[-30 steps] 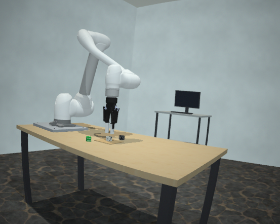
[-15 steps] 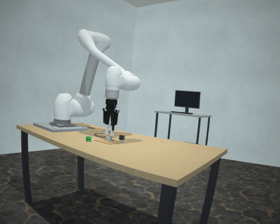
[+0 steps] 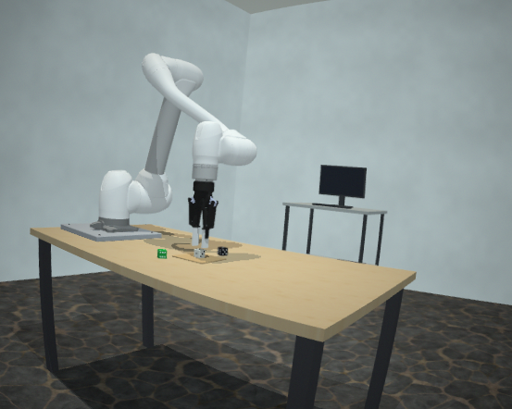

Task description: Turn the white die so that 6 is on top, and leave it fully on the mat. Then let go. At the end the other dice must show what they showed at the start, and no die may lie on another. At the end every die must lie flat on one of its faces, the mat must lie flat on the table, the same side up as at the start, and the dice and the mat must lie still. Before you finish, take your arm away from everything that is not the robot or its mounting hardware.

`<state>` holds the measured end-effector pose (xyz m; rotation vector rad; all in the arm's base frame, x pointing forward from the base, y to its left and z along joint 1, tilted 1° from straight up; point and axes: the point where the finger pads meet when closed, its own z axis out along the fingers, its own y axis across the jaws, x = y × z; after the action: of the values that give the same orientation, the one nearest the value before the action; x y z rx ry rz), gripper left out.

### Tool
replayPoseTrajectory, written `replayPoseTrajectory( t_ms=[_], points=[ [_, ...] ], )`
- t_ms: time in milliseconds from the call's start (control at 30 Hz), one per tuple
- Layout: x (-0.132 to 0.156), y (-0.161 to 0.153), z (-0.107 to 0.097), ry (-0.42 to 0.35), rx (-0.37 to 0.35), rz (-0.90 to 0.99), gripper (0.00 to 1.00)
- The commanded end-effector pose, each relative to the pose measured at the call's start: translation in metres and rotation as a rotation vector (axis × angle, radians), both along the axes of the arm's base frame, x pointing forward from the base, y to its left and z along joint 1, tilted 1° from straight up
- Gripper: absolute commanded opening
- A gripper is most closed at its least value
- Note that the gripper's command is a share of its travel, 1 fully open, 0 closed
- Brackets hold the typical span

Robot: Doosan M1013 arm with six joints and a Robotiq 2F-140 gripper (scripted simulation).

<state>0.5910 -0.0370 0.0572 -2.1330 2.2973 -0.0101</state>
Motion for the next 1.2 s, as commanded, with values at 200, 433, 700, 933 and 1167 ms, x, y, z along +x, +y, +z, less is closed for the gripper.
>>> replayPoseTrajectory(
  t_ms=[200,433,700,933,1167],
  points=[
    [0.0,0.0,0.0001,0.0,0.0,0.0,0.28],
    [0.0,0.0,0.0001,0.0,0.0,0.0,0.28],
    [0.0,0.0,0.0001,0.0,0.0,0.0,0.28],
    [0.0,0.0,0.0001,0.0,0.0,0.0,0.28],
    [-0.0001,0.0,0.0085,0.0,0.0,0.0,0.28]
  ],
)
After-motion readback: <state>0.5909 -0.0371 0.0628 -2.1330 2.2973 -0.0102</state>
